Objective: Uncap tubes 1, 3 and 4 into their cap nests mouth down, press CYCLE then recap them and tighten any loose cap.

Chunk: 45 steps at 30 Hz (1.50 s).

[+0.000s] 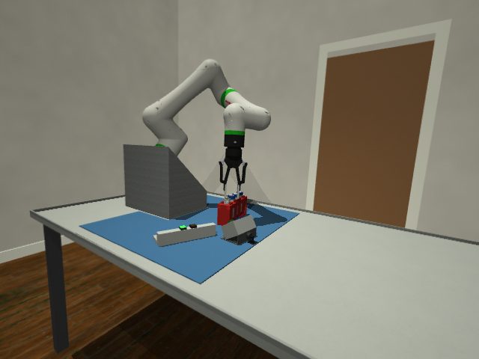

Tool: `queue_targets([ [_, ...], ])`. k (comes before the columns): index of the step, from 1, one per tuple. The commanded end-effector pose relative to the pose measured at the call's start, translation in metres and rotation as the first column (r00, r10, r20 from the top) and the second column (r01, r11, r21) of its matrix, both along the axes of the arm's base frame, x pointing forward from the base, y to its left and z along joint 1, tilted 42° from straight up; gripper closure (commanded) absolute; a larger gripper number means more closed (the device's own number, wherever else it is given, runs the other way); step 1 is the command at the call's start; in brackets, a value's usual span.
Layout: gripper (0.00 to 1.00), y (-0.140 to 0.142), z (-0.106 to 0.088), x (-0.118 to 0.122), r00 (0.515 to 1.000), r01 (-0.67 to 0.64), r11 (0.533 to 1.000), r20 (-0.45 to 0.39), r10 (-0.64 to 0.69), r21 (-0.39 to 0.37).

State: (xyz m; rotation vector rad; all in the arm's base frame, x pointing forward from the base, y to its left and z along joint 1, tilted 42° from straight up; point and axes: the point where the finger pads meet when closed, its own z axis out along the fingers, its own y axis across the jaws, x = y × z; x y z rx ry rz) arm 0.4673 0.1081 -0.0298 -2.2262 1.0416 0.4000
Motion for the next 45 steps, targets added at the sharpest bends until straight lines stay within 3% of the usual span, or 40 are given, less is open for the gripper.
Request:
queue_targets([
  [1, 0.65, 0.0, 0.0001, 0.0002, 1.0, -0.017, 1.0, 0.023, 0.017, 0.017],
  [4, 0.65, 0.0, 0.0001, 0.0002, 1.0, -0.017, 1.0, 0.023, 0.017, 0.017],
  [5, 1.0, 0.0, 0.0001, 0.0002, 1.0, -0.017, 1.0, 0.023, 0.017, 0.017],
  [19, 1.0, 0.0, 0.0001, 0.0002, 1.0, -0.017, 1.0, 0.023, 0.017, 0.017],
  [24, 1.0, 0.0002, 0.0, 0.0002, 0.975, 0.169, 0.986, -0.144, -0.166, 0.004],
  [28, 1.0, 0.0003, -0.0002, 0.0002, 0.912, 0.31, 0.95, -0.272, -0.306, -0.028],
  [33, 1.0, 0.0005, -0.0004, 0.0002, 0.794, 0.459, 0.884, -0.406, -0.452, -0.087],
  [36, 1.0, 0.0005, -0.0004, 0.0002, 0.783, 0.469, 0.878, -0.416, -0.463, -0.094],
  [43, 1.0, 0.0007, -0.0007, 0.0002, 0.524, 0.64, 0.735, -0.571, -0.632, -0.225],
  [45, 1.0, 0.0007, -0.0007, 0.0002, 0.524, 0.64, 0.735, -0.571, -0.632, -0.225],
])
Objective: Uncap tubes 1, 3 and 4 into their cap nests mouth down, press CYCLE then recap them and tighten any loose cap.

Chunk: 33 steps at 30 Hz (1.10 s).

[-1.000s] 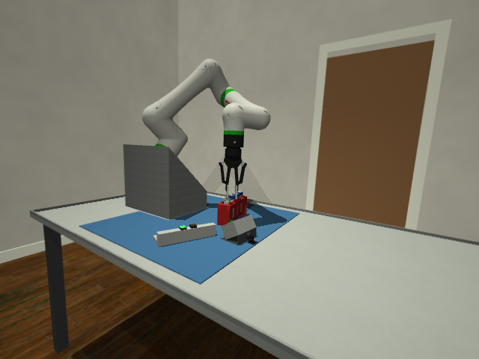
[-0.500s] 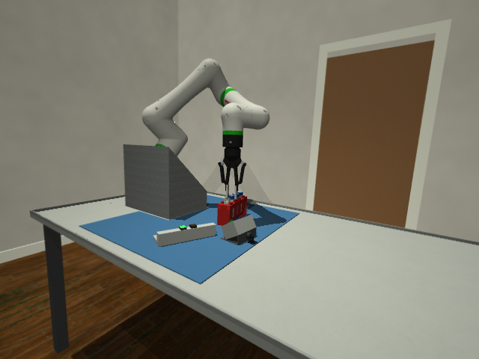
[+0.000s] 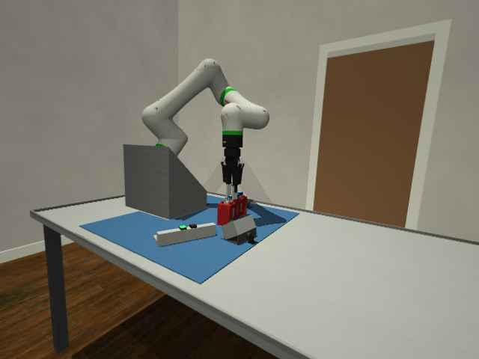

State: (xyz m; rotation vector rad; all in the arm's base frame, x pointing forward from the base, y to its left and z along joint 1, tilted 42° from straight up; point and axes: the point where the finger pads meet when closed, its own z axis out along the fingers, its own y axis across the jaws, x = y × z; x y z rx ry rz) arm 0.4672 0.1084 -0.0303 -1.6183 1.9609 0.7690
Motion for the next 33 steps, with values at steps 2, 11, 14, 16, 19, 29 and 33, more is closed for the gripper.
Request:
queue_targets([
  [2, 1.0, 0.0004, -0.0001, 0.0003, 0.99, 0.094, 0.995, -0.102, -0.095, -0.02],
  [11, 0.65, 0.0004, -0.0001, 0.0003, 0.99, 0.094, 0.995, -0.102, -0.095, -0.02],
  [14, 0.65, 0.0004, -0.0001, 0.0003, 0.99, 0.094, 0.995, -0.102, -0.095, -0.02],
  [16, 0.65, 0.0004, -0.0001, 0.0003, 0.99, 0.094, 0.995, -0.102, -0.095, -0.02],
  [19, 0.65, 0.0001, 0.0002, 0.0003, 0.998, 0.033, 0.999, -0.046, -0.034, -0.017],
  [29, 0.65, 0.0001, 0.0002, 0.0003, 0.936, -0.263, 0.963, 0.23, 0.268, -0.05],
  [33, 0.65, 0.0001, 0.0002, 0.0003, 0.864, -0.372, 0.924, 0.332, 0.379, -0.086],
])
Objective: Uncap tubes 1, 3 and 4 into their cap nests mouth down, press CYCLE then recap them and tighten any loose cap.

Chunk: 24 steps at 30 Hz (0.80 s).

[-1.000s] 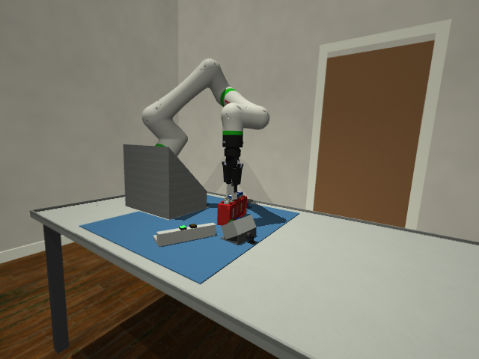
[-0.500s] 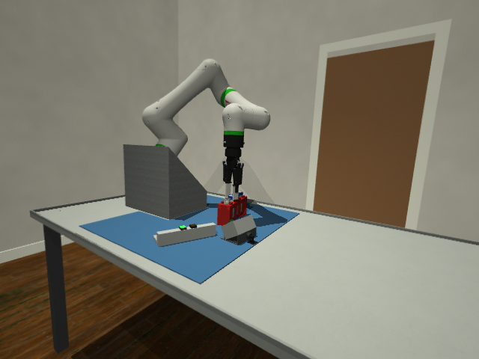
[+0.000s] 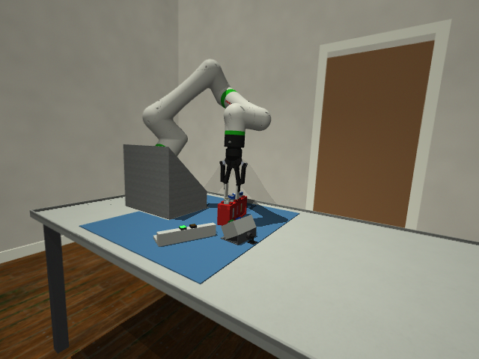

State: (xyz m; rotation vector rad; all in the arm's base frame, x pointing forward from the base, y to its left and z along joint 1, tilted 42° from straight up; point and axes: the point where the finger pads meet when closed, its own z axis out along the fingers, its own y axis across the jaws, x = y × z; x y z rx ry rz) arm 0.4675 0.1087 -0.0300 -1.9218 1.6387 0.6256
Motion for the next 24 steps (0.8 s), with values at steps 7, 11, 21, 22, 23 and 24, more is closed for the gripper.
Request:
queue_targets([
  [7, 0.65, -0.0002, -0.0001, 0.0, 0.869, -0.367, 0.929, 0.34, 0.36, -0.046],
  [11, 0.65, -0.0002, -0.0001, 0.0, 0.844, -0.398, 0.916, 0.367, 0.39, -0.059],
  [21, 1.0, -0.0003, 0.0, 0.0001, 0.844, -0.398, 0.916, 0.367, 0.39, -0.059],
  [22, 1.0, -0.0003, 0.0, 0.0001, 0.844, -0.398, 0.916, 0.367, 0.39, -0.059],
  [23, 1.0, -0.0003, 0.0, 0.0001, 0.844, -0.398, 0.916, 0.367, 0.39, -0.059],
  [24, 1.0, -0.0003, 0.0, 0.0001, 0.844, -0.398, 0.916, 0.367, 0.39, -0.059],
])
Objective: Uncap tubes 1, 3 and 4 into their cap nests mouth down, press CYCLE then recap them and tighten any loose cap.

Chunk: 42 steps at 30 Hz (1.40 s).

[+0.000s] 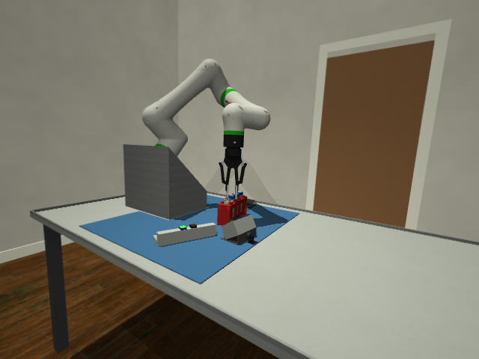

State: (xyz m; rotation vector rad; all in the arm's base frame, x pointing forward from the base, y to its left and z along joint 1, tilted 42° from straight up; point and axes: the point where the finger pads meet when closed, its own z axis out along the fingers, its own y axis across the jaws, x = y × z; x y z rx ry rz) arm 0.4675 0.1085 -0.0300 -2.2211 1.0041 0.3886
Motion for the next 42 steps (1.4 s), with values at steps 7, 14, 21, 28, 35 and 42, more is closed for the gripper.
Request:
queue_targets([
  [7, 1.0, -0.0001, 0.0, 0.0001, 1.0, 0.0, 1.0, 0.0, 0.0, 0.0],
  [14, 1.0, 0.0001, -0.0003, 0.0001, 0.939, 0.253, 0.967, -0.232, -0.253, -0.03],
  [21, 1.0, 0.0003, -0.0005, 0.0001, 0.825, 0.417, 0.905, -0.381, -0.417, -0.086],
  [28, 1.0, 0.0006, -0.0007, 0.0001, 0.589, 0.597, 0.776, -0.546, -0.596, -0.203],
  [35, 1.0, 0.0006, -0.0008, 0.0001, 0.5, 0.639, 0.728, -0.585, -0.639, -0.248],
  [42, 0.65, 0.0006, -0.0008, 0.0001, 0.5, 0.639, 0.728, -0.585, -0.639, -0.248],
])
